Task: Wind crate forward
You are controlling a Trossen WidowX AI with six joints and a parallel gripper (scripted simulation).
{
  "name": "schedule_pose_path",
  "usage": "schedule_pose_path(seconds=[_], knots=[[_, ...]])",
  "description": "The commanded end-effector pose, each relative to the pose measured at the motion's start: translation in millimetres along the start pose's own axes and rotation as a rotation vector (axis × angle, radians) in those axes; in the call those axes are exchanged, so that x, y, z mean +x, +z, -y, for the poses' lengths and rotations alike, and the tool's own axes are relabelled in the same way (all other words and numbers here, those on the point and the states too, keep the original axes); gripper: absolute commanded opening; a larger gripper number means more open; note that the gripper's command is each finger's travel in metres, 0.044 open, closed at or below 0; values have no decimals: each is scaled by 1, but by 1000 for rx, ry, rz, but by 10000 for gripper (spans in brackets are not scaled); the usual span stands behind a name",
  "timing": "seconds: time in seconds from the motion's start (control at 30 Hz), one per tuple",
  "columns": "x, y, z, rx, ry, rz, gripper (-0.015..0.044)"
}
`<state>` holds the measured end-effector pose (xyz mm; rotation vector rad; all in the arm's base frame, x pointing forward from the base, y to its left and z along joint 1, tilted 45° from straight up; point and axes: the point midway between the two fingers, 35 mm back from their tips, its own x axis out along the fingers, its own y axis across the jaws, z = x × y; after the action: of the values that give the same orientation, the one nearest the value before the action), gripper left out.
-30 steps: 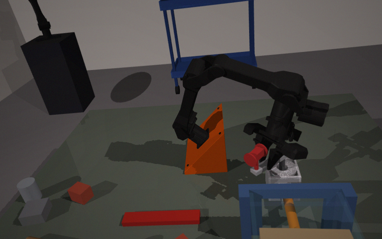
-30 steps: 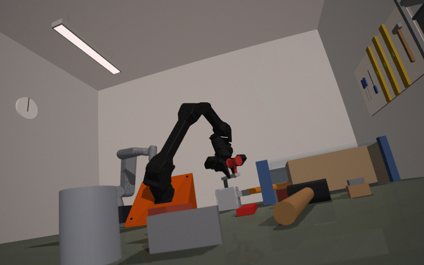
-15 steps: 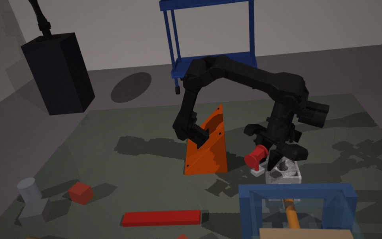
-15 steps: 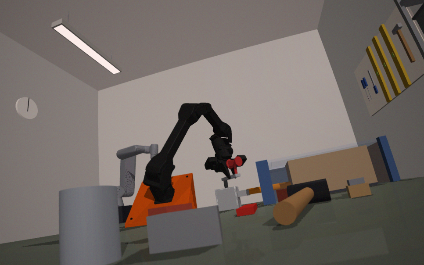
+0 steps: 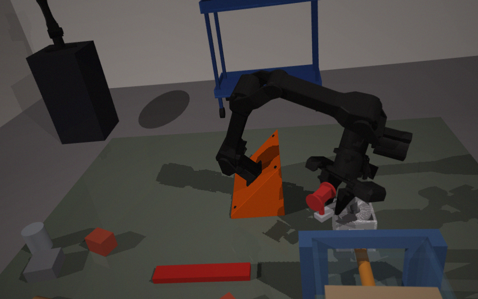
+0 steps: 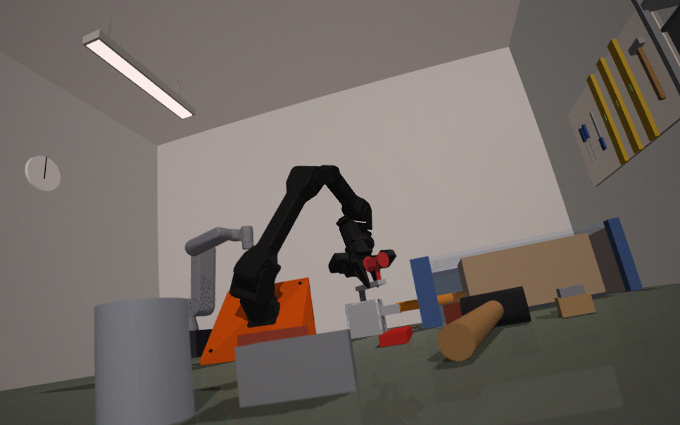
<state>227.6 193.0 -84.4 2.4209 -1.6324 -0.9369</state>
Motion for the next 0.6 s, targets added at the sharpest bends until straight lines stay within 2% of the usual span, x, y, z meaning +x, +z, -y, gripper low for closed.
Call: schedule_pose_path(seconds=[0.0, 0.57], knots=[[1, 0, 0, -5, -2, -4, 0], [4, 1, 0, -4, -2, -4, 0]])
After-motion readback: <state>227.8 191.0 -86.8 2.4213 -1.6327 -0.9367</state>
